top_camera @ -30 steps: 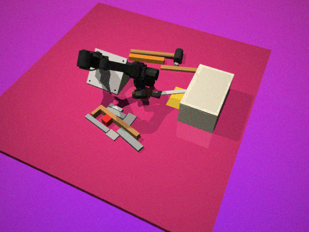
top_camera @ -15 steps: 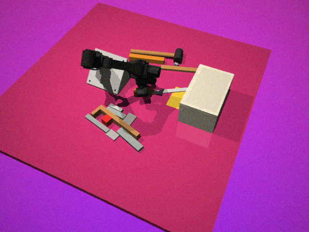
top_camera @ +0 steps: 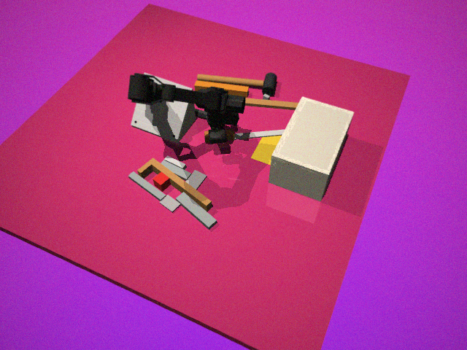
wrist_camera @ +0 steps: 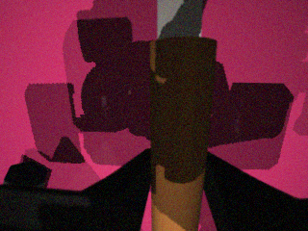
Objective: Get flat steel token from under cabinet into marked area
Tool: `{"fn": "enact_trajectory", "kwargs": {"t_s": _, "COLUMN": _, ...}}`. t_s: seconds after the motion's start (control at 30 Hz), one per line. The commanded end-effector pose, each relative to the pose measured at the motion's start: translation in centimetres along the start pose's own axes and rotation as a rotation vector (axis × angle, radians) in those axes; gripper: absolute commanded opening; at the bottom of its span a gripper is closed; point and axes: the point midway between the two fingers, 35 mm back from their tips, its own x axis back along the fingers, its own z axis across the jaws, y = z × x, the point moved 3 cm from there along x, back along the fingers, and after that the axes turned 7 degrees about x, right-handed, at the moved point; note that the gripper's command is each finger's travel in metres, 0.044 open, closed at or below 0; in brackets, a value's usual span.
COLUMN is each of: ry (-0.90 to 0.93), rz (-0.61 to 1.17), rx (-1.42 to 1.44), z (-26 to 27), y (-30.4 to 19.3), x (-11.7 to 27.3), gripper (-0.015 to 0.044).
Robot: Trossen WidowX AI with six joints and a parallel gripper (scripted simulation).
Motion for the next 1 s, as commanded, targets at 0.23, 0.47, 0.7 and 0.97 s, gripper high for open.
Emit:
{"fn": "enact_trajectory", "kwargs": {"t_s": 0.23, "ry": 0.0, "rz": -0.005, "rx": 0.004, "z": 1.4, "y": 1.0, "x": 0.1, "gripper": 0.0}}
{"fn": "enact_trajectory", "kwargs": {"t_s": 0.47, "ry": 0.0, "rz": -0.005, "rx": 0.004, "z": 2.1, "y": 1.4, "x": 0.1, "gripper": 0.0}}
{"fn": "enact_trajectory", "kwargs": {"t_s": 0.7, "ry": 0.0, "rz": -0.005, "rx": 0.004, "z": 2.9, "y": 1.8, "x": 0.1, "gripper": 0.0}}
{"fn": "enact_trajectory", "kwargs": {"t_s": 0.97, "ry": 0.0, "rz": -0.005, "rx": 0.004, "z": 3.4, "y": 2.4, "x": 0.1, "gripper": 0.0}}
